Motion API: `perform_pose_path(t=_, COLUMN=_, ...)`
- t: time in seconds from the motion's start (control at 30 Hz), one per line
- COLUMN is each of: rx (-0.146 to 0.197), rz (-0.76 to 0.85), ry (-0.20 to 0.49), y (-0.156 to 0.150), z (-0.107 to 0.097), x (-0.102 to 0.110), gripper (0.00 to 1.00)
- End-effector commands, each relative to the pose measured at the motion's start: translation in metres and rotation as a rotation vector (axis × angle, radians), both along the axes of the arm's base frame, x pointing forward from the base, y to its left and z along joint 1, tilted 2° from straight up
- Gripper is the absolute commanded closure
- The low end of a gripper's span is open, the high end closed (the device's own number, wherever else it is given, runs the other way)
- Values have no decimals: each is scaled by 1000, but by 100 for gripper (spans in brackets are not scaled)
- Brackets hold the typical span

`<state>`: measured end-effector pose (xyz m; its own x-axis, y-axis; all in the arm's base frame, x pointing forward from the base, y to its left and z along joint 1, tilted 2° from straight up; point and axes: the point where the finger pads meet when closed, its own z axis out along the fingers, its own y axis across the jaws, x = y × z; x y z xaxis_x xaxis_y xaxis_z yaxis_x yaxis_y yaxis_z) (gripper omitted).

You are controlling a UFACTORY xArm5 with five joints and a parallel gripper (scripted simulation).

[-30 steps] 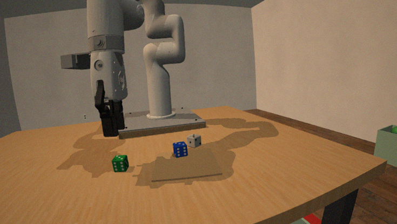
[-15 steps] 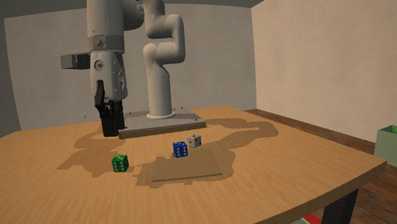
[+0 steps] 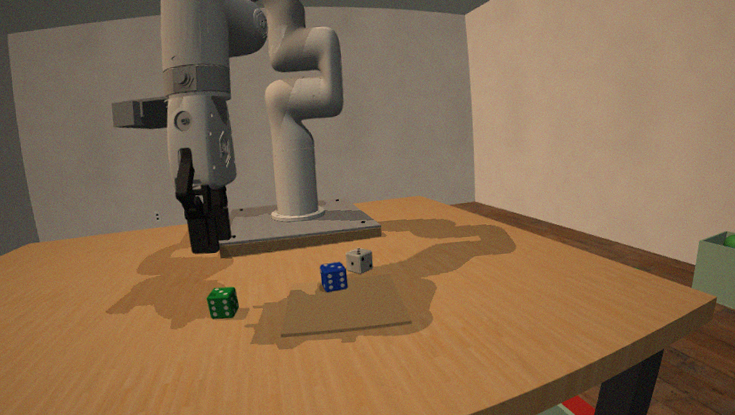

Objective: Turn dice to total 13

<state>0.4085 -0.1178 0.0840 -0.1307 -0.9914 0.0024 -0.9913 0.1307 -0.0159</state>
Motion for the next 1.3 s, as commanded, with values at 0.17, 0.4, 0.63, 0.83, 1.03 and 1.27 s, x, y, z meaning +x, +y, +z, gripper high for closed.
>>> perform_pose_path(t=0.17, rx=-1, rz=0, ry=-4, y=0, z=1, x=1, gripper=53)
perform_pose_path(t=0.4, rx=-1, rz=0, ry=-4, y=0, z=-3, x=1, gripper=53)
perform_pose_path(t=0.63, rx=-1, rz=0, ry=-4, y=0, z=-11, x=2, gripper=53)
perform_pose_path(t=0.83, rx=-1, rz=0, ry=-4, y=0, z=-17, x=2, gripper=53)
perform_pose_path(t=1.03, rx=-1, rz=0, ry=-4, y=0, z=-26, x=2, gripper=53)
perform_pose_path(t=1.27, rx=-1, rz=0, ry=-4, y=0, z=-34, x=2, gripper=53)
